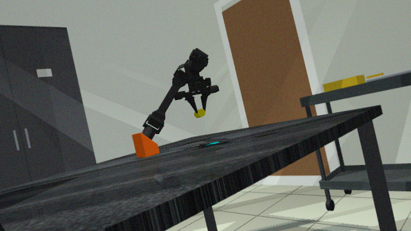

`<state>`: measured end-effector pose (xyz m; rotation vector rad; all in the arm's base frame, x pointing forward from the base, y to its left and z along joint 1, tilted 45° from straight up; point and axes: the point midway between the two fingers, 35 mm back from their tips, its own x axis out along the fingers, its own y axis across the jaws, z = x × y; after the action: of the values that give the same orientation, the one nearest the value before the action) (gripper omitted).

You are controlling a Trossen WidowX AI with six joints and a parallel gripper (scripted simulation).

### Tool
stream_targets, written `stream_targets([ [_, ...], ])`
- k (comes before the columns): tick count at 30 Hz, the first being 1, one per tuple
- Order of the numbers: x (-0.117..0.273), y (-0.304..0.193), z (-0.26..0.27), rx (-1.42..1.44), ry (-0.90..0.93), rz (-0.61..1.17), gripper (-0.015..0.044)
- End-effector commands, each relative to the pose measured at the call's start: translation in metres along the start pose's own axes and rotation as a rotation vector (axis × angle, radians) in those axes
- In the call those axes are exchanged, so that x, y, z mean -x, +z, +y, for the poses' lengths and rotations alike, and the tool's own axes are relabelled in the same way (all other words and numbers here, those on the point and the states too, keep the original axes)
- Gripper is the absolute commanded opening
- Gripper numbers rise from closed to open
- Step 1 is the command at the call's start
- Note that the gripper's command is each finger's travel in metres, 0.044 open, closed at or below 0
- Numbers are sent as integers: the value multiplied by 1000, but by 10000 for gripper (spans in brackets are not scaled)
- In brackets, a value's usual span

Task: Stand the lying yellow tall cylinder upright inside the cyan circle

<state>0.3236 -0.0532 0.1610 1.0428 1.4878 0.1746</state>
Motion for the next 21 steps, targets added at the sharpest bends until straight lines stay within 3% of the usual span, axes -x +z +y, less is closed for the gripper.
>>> stream_targets([
  [1, 3, -6, 16, 31, 11, -5, 105],
  [21, -5, -10, 17, 63, -57, -47, 105],
])
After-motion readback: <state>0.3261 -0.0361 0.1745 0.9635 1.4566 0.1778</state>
